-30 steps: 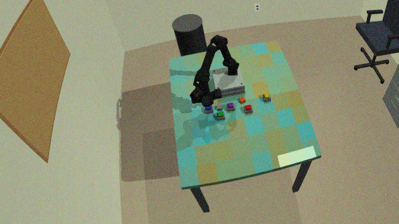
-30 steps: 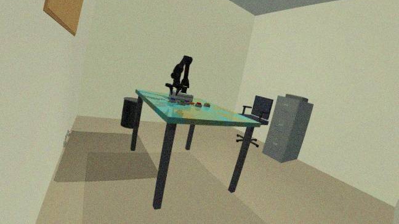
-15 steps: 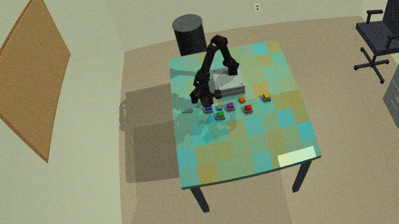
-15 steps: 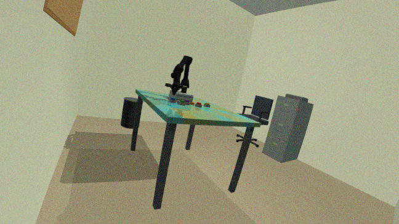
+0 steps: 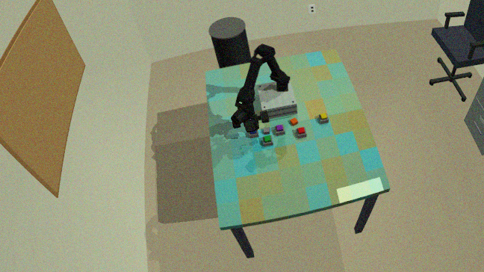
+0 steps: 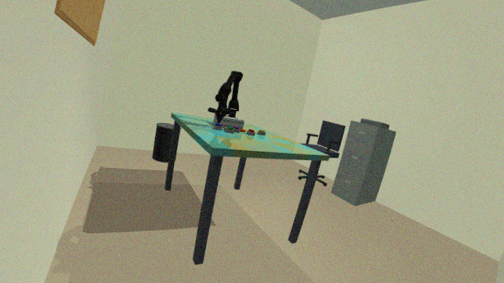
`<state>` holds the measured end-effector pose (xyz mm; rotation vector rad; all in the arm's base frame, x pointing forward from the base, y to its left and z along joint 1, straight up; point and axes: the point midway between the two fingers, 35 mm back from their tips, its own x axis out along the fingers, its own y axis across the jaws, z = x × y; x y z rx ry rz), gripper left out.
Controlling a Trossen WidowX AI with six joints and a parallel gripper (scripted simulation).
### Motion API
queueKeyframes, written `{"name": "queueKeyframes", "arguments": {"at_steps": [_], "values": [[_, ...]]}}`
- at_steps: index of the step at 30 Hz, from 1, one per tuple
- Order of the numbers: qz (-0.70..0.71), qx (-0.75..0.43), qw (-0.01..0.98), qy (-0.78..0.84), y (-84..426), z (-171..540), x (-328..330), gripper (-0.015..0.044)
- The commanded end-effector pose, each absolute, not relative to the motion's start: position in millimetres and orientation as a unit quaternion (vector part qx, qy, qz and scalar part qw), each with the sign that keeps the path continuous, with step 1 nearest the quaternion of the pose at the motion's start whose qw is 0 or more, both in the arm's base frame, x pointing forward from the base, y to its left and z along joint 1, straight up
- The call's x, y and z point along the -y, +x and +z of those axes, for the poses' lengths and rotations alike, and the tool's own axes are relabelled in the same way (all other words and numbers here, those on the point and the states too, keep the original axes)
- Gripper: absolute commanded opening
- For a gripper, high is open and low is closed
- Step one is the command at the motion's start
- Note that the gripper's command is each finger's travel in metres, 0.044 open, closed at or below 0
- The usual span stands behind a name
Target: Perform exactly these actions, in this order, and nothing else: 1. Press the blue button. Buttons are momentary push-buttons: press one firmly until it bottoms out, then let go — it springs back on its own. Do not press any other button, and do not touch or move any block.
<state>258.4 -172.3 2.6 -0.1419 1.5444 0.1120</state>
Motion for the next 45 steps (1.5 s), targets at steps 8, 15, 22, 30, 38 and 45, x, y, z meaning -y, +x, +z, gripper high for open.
{"name": "queueKeyframes", "arguments": {"at_steps": [8, 15, 22, 30, 38, 45], "values": [[0.053, -0.697, 0.712, -0.064, 257.9, -12.2, 171.3, 0.0020], [0.053, -0.697, 0.712, -0.064, 257.9, -12.2, 171.3, 0.0020], [0.053, -0.697, 0.712, -0.064, 257.9, -12.2, 171.3, 0.0020], [0.053, -0.697, 0.713, -0.064, 257.3, 21.5, 171.0, 0.0020], [0.055, -0.696, 0.714, -0.063, 284.6, 28.9, 124.4, 0.0151], [0.058, -0.694, 0.715, -0.060, 312.5, 43.9, 19.6, 0.0335]]}}
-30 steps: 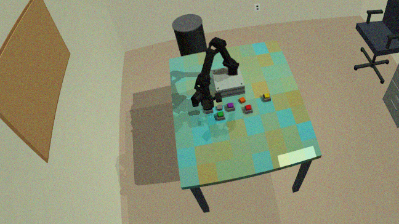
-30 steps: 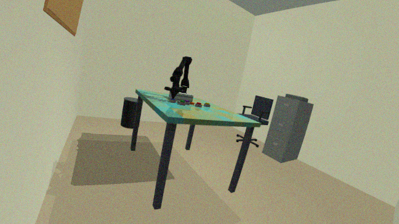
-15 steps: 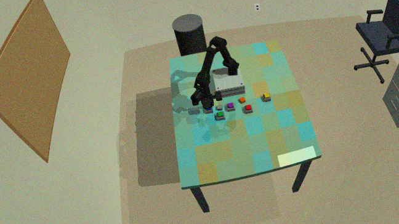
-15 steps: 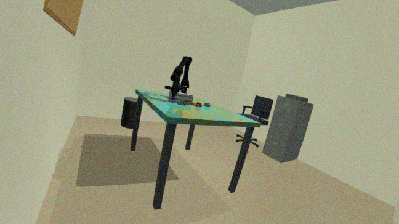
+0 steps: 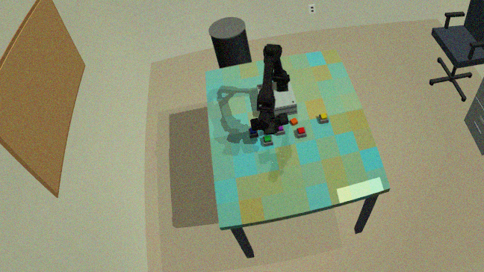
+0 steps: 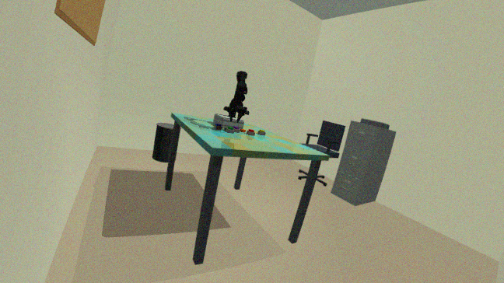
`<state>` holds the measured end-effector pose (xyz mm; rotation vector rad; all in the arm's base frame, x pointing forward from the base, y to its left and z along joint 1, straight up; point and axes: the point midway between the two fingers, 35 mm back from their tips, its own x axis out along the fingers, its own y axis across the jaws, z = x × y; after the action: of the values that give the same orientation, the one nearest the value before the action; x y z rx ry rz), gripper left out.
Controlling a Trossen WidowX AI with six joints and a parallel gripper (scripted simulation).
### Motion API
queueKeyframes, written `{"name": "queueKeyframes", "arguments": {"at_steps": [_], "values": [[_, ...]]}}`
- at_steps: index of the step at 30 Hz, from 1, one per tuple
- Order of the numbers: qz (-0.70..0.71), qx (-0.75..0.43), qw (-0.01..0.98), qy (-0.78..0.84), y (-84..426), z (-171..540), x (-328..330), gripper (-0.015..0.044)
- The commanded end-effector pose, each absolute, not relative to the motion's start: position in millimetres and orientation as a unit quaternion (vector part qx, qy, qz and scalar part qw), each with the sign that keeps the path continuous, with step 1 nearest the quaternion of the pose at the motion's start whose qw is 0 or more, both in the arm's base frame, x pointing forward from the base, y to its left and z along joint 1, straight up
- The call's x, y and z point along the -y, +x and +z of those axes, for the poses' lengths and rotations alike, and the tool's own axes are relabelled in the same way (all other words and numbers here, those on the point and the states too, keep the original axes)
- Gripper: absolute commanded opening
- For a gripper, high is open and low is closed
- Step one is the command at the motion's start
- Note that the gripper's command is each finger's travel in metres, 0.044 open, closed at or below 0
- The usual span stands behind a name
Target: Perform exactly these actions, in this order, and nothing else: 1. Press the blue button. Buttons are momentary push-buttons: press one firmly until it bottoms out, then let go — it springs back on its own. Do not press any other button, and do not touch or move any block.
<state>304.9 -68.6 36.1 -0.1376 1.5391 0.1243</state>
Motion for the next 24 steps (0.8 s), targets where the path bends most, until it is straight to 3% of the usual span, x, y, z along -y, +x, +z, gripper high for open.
{"name": "queueKeyframes", "arguments": {"at_steps": [1, 3, 10, 17, 24], "values": [[0.059, -0.694, 0.715, -0.059, 313.4, 46.1, 4.0, 0.0361], [0.060, -0.694, 0.715, -0.058, 312.8, 50.5, -27.3, 0.0400], [0.063, -0.695, 0.715, -0.054, 285.7, 65.9, -133.3, 0.0400], [0.067, -0.696, 0.713, -0.051, 223.0, 81.5, -223.3, 0.0400], [0.067, -0.697, 0.712, -0.050, 205.7, 84.9, -239.3, 0.0400]]}}
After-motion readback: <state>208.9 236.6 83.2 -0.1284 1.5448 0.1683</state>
